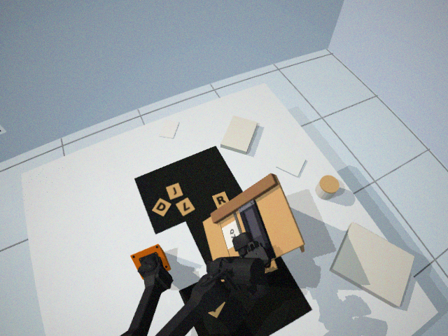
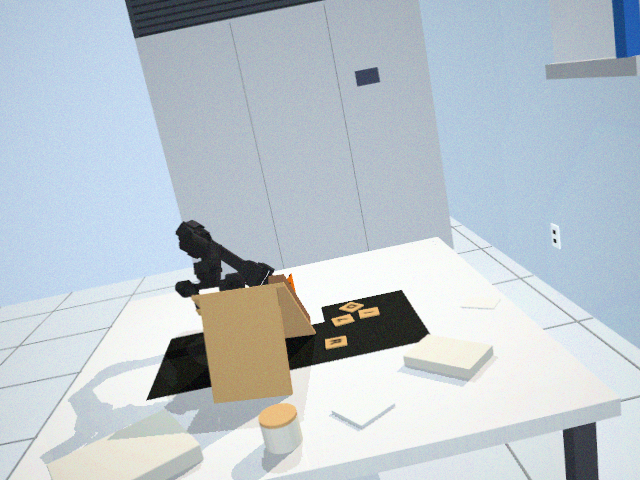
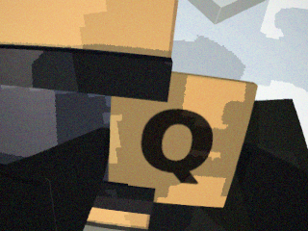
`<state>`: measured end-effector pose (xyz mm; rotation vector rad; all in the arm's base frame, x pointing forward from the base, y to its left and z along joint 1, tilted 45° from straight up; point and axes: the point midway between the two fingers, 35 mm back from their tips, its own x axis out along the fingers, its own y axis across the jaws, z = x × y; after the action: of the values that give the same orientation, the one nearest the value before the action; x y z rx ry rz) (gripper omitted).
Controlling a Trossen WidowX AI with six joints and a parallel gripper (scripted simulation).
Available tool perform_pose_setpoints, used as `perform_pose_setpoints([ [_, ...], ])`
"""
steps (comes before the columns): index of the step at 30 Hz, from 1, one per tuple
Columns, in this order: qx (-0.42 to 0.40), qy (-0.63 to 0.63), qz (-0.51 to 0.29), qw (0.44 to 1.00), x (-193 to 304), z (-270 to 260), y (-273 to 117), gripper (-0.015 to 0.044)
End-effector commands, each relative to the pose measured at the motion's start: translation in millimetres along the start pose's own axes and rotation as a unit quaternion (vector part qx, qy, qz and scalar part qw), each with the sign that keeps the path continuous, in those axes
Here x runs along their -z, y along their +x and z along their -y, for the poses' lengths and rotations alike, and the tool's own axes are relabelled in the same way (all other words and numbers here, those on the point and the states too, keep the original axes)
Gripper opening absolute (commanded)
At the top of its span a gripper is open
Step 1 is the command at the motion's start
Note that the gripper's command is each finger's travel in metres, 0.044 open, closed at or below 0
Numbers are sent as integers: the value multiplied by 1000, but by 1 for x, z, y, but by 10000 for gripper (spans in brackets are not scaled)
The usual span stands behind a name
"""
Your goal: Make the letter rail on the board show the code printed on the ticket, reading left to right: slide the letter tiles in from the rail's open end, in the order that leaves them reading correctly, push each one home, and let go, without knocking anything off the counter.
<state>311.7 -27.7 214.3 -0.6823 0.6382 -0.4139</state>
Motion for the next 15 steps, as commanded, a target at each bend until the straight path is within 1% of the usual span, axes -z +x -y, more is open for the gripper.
perform_pose_setpoints([
  [1, 3, 1, -2, 1000, 1, -1, 0, 0],
  [15, 3, 1, -2, 1000, 1, -8, 1, 0],
])
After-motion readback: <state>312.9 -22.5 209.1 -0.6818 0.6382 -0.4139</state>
